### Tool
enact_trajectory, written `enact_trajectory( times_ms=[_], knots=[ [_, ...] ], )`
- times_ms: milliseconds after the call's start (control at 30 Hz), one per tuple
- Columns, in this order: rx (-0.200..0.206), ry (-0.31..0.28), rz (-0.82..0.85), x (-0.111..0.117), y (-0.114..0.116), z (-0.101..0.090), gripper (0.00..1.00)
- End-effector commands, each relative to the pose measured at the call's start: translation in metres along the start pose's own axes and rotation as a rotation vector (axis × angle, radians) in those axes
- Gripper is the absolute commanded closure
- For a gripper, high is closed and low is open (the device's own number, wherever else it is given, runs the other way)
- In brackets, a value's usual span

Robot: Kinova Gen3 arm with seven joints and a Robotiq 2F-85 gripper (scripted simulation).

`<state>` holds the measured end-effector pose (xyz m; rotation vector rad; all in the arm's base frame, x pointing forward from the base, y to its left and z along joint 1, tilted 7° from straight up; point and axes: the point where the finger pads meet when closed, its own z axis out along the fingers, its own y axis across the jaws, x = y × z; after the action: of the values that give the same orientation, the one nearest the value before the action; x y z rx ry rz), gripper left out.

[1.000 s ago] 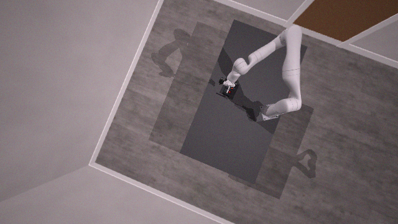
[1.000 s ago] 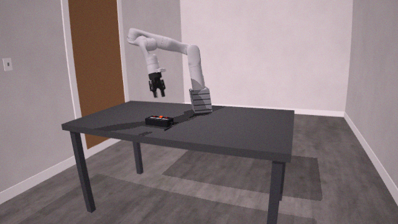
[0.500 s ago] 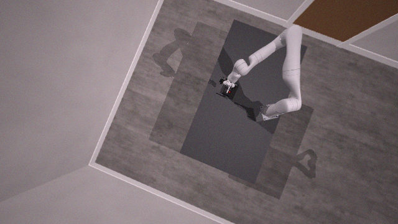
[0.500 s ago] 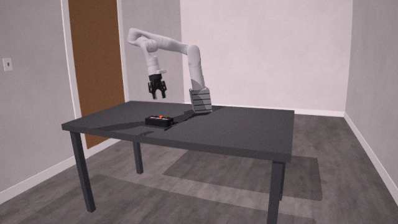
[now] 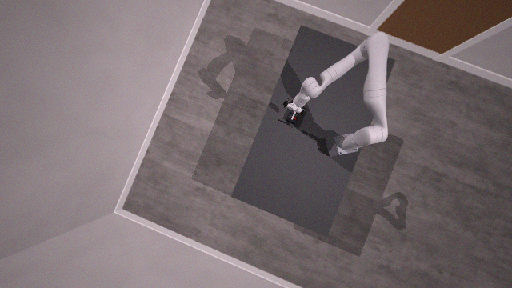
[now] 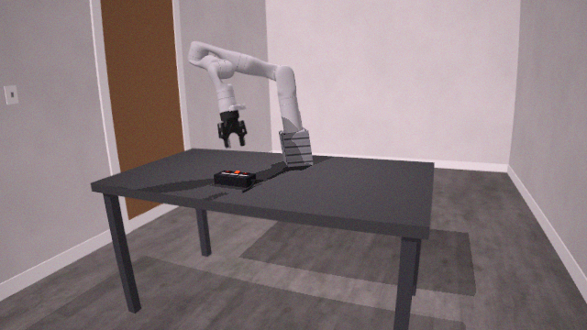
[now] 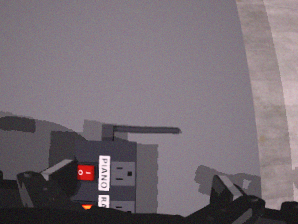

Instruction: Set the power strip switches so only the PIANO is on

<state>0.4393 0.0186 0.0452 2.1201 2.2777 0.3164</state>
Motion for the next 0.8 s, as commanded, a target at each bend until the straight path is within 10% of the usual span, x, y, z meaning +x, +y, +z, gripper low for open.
enact_trajectory(
  times_ms=[0,767],
  knots=[
    [-0.001,-0.004,0.010,-0.0013,-0.0016,0.0007,0.00],
    [-0.010,-0.023,0.131,-0.0097,-0.0079,0.0085,0.00]
  ],
)
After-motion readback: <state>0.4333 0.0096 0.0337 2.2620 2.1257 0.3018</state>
